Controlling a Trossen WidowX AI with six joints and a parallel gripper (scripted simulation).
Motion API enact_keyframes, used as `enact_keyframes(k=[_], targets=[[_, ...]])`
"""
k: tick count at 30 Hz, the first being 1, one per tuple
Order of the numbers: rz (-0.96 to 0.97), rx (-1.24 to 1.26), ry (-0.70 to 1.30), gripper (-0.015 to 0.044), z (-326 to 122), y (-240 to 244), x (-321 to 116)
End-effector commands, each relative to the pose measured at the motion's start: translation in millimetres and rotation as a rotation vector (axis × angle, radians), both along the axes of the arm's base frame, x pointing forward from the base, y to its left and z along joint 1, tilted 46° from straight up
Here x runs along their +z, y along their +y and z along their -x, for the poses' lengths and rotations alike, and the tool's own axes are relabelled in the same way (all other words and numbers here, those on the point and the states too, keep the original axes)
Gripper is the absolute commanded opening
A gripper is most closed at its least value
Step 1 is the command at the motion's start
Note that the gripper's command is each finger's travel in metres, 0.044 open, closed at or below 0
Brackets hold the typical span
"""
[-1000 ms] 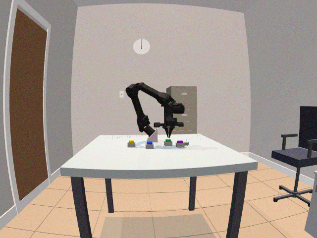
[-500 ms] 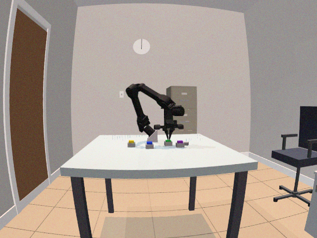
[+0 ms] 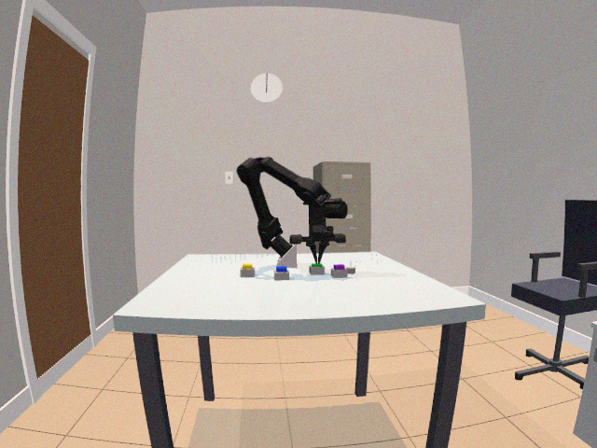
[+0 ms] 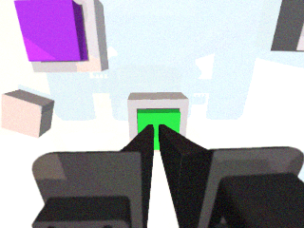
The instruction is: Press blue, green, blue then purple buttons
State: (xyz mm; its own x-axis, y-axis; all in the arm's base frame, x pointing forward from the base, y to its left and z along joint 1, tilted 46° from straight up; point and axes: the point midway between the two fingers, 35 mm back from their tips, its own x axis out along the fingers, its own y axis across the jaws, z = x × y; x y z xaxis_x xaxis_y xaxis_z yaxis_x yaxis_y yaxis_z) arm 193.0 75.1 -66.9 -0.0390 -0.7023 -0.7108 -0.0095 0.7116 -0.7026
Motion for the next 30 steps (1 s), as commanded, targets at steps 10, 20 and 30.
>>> enact_keyframes(k=[10,20,30], targets=[[0.007,0.006,0.01,0.002,-1.4,33.7,34.4],[-0.001,0.008,0.012,0.002,-21.8,53.1,80.5],[0.015,0.005,0.008,0.002,-89.5,-25.8,151.9]])
